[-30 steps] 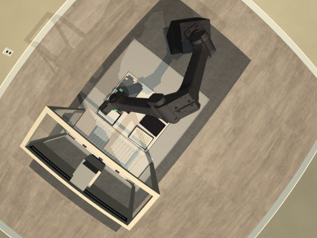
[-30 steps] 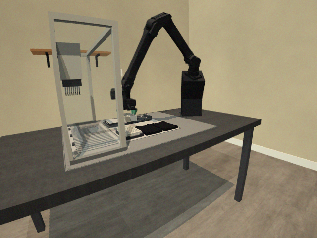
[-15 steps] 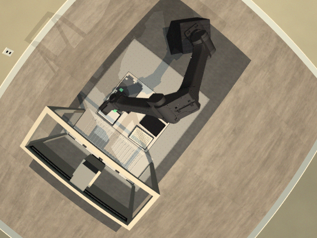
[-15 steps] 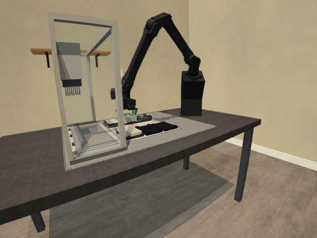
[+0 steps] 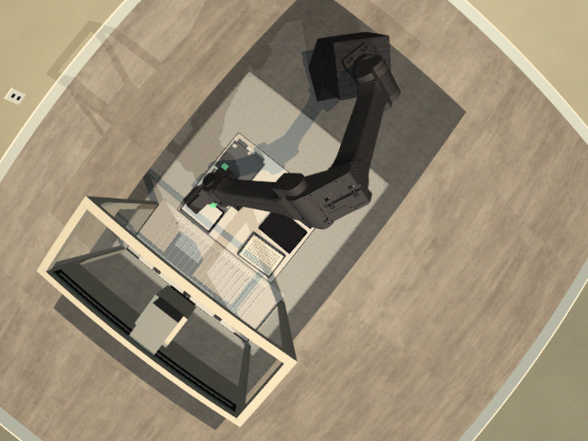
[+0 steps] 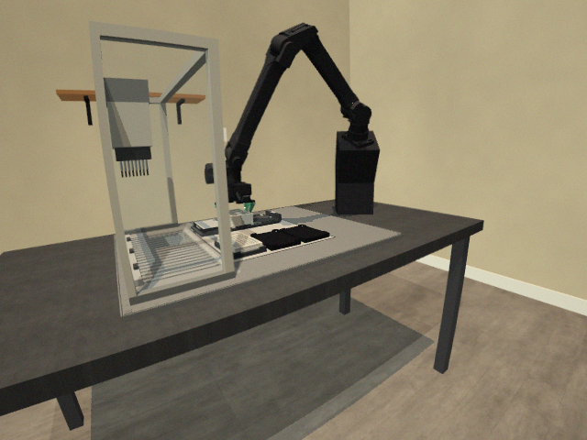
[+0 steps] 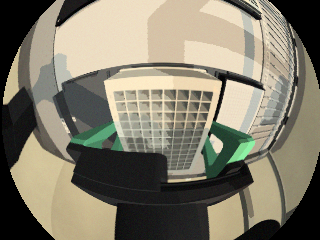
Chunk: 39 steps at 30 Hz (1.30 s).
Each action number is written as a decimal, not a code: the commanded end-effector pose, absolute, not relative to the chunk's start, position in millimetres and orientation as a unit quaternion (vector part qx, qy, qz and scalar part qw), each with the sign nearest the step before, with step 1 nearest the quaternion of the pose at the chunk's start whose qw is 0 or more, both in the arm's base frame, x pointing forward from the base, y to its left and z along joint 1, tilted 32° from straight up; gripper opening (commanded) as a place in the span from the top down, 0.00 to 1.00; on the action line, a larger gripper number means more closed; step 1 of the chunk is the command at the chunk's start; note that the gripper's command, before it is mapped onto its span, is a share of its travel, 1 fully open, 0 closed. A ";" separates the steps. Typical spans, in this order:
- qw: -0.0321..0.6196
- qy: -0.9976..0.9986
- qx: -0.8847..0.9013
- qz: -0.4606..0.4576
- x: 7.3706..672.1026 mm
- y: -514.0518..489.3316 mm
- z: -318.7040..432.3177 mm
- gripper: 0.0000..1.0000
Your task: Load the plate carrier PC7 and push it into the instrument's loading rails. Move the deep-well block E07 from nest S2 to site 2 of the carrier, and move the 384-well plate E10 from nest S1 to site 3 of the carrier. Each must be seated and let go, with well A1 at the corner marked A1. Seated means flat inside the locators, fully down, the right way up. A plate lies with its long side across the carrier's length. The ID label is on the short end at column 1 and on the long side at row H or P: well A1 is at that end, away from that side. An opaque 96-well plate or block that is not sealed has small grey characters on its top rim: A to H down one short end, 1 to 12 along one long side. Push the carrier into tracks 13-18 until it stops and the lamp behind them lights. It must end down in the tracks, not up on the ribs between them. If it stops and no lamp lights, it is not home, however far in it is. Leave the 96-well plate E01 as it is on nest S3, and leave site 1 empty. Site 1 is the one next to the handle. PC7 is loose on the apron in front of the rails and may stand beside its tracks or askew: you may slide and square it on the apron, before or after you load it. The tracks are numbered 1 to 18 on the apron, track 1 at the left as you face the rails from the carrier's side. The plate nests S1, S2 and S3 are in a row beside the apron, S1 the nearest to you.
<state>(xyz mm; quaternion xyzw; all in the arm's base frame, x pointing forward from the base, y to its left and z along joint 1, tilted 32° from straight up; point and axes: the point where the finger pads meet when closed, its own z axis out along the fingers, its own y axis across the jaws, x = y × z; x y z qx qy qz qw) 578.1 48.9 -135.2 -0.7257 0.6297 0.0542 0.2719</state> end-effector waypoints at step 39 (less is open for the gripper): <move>0.280 0.685 -0.671 0.056 538.4 -8.2 -52.6 0.20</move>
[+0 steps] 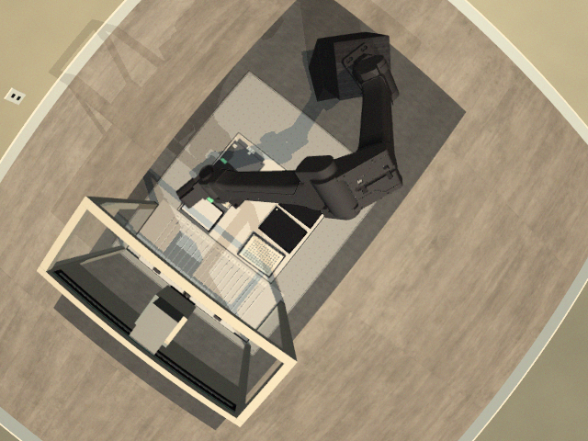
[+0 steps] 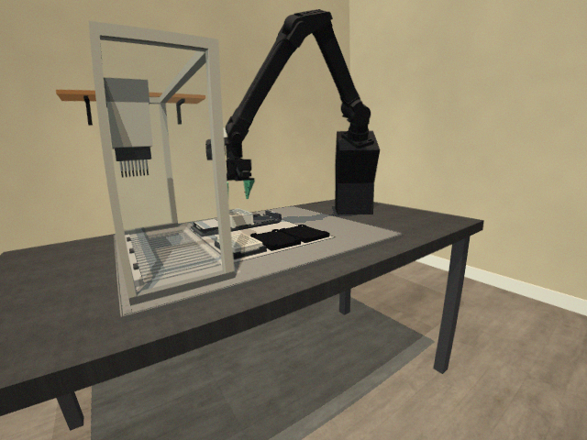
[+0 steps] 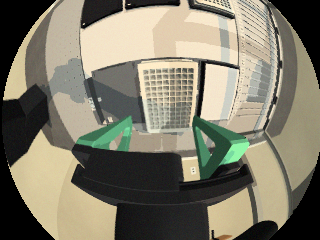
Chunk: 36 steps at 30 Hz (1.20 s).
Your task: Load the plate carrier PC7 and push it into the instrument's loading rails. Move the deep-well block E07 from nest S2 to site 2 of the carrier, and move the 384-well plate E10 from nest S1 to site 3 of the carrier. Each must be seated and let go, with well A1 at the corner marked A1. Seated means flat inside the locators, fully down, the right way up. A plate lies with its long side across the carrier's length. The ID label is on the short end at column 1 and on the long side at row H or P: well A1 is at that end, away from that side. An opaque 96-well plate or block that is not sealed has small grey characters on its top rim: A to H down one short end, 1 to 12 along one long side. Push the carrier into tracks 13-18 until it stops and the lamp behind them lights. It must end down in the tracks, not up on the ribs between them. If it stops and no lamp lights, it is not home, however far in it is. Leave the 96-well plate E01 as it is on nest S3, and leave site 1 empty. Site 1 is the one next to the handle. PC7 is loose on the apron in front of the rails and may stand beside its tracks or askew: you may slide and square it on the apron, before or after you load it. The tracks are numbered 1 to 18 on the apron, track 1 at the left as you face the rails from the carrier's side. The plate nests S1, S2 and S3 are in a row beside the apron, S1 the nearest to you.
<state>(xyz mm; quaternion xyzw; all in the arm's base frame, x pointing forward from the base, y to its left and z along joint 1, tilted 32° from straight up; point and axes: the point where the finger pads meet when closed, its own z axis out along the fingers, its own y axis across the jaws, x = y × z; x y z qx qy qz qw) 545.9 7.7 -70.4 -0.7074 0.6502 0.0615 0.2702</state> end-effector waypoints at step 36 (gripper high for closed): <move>0.220 0.917 -0.278 0.181 384.0 -13.1 -95.1 0.20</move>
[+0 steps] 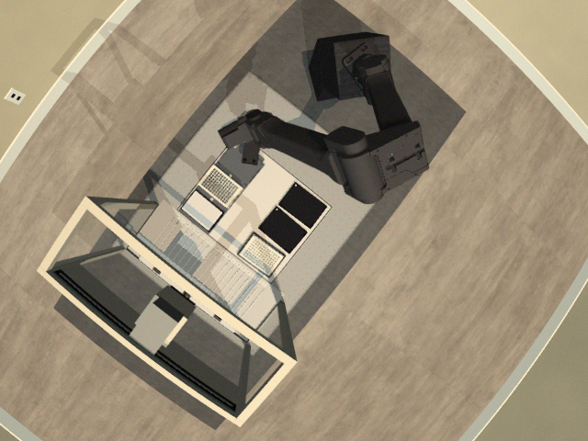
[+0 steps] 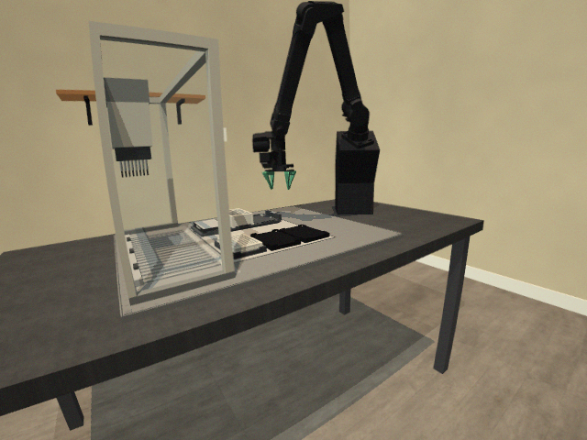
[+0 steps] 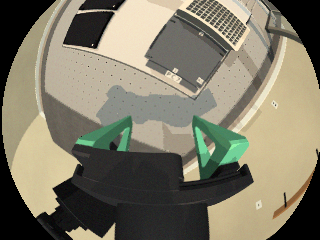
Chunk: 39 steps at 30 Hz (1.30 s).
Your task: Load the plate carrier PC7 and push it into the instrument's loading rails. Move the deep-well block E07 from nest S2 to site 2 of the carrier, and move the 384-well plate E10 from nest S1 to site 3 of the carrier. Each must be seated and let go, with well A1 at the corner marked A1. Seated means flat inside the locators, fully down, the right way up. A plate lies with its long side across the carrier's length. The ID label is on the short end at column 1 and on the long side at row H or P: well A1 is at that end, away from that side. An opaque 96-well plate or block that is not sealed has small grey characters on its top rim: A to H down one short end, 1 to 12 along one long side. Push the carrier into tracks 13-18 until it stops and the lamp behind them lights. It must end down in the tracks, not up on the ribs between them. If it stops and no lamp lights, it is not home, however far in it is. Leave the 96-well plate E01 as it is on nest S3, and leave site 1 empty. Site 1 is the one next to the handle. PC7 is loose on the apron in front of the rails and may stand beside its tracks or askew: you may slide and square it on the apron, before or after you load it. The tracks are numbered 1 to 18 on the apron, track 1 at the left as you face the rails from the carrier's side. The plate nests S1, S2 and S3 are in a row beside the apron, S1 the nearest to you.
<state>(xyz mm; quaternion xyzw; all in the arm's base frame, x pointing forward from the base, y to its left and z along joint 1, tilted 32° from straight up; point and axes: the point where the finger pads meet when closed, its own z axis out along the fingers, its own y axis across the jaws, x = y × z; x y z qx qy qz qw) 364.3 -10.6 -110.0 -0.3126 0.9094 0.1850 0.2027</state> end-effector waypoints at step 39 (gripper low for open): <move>0.159 0.958 -0.072 0.228 385.5 10.4 -146.6 0.20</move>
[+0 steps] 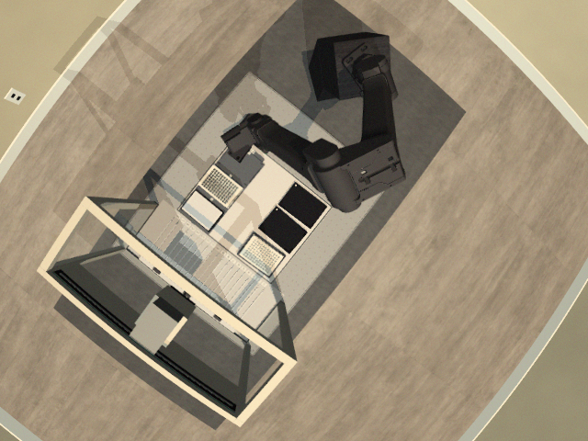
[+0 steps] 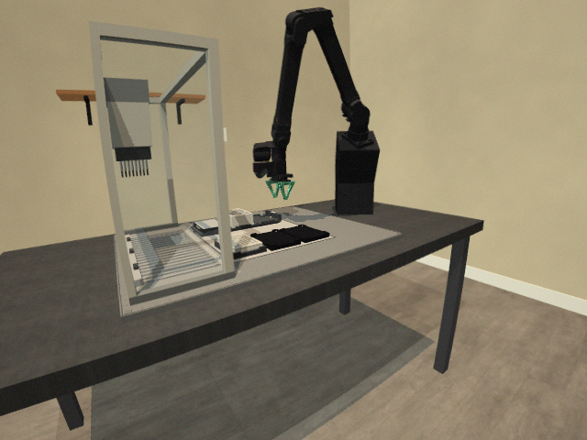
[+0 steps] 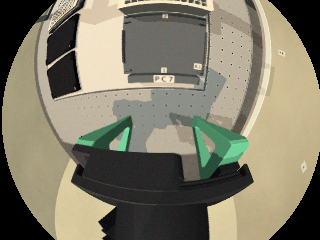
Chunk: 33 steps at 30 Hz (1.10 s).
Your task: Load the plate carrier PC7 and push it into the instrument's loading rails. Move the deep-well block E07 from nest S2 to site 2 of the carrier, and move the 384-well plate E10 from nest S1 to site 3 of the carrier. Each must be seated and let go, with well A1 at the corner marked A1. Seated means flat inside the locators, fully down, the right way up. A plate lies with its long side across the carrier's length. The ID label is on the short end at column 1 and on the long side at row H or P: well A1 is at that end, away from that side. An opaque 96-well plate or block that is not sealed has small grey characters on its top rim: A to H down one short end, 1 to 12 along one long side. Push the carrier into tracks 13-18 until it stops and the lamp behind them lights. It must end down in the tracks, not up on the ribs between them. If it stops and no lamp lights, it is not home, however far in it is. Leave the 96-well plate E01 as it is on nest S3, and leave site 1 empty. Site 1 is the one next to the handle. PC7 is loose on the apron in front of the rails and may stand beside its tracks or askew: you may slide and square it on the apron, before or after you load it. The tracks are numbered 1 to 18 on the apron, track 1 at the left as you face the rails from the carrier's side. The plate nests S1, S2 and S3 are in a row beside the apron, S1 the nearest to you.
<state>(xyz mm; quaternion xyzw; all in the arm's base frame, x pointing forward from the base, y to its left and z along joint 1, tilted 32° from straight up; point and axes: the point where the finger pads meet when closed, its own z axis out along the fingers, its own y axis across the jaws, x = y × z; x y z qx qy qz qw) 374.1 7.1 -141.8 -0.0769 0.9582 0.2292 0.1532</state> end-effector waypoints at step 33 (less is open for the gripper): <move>0.157 0.958 -0.070 0.229 396.6 35.6 -193.0 0.20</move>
